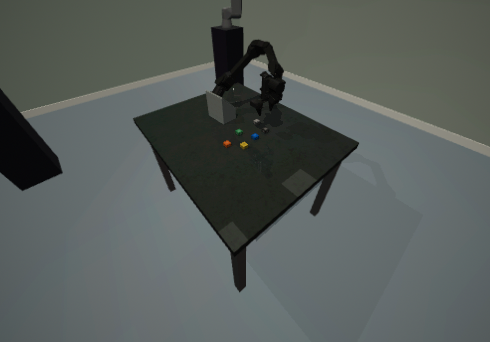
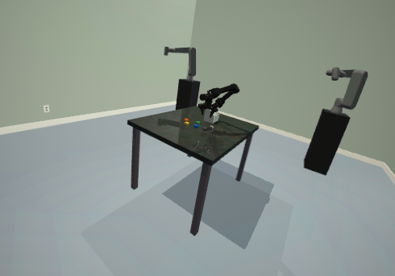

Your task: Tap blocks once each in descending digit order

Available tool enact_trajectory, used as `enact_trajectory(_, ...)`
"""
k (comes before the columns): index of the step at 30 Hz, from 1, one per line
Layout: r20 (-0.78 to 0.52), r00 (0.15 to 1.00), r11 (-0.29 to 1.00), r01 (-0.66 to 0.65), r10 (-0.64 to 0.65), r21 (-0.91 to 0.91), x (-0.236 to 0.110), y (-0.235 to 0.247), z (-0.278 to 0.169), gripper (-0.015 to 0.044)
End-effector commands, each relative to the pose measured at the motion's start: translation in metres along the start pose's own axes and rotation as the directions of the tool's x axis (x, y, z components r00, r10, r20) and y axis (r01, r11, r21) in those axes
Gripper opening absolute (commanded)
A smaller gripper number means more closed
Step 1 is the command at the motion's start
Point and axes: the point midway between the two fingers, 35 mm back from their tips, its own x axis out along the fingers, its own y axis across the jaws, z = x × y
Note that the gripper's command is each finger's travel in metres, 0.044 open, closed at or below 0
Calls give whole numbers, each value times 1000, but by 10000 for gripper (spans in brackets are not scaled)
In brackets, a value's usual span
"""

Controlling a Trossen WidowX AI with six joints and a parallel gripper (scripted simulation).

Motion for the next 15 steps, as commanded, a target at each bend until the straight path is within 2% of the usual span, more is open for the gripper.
enact_trajectory(1,-4,1000,1000,-3,3,-1,1,-1,1,400)
enact_trajectory(10,-4,1000,1000,-3,3,-1,1,-3,1,400)
enact_trajectory(15,-3,1000,1000,1,-1,-1,1,-74,9,400)
